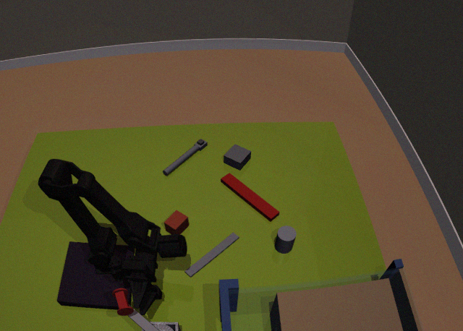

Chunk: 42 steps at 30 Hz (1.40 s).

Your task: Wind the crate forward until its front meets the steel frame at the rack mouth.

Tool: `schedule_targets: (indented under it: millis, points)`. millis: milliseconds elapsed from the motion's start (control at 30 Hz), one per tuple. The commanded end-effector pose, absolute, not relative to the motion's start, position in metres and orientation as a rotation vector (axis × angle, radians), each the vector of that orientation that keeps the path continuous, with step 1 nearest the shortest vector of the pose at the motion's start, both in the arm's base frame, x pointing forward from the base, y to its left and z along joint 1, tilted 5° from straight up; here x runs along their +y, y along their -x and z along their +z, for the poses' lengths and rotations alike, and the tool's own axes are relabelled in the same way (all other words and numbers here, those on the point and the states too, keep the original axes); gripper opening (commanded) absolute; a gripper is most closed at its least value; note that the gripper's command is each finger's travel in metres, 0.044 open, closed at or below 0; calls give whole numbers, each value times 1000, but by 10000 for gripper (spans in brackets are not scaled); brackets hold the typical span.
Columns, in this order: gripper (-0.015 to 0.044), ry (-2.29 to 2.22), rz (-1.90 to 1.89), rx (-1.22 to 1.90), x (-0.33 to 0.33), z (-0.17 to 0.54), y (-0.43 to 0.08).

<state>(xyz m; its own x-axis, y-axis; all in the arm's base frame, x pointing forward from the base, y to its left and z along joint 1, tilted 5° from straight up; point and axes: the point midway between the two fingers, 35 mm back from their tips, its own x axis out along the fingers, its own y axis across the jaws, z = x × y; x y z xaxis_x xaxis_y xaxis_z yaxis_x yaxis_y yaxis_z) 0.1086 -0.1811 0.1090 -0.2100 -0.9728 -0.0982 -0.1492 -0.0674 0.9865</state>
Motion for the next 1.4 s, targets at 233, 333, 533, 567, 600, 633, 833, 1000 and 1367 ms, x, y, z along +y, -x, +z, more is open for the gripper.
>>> schedule_targets:
  millis: [233, 333, 533, 567, 600, 633, 833, 1000, 1367]
  points:
    - [240, -1262, -1320, -1425, -174, 119, -108]
    - [240, -1262, -1321, -1425, -174, 125, -110]
    - [240, -1262, -1328, -1422, -178, 178, -111]
    - [240, -1261, -1329, -1421, -178, 190, -109]
    - [240, -1260, -1329, -1420, -178, 202, -106]
    - [240, -1259, -1330, -1419, -178, 211, -103]
    - [240, -1258, -1330, -1419, -178, 219, -99]
    - [240, -1257, -1327, -1425, -178, 215, -101]
    - [240, -1257, -1327, -1425, -178, 215, -101]
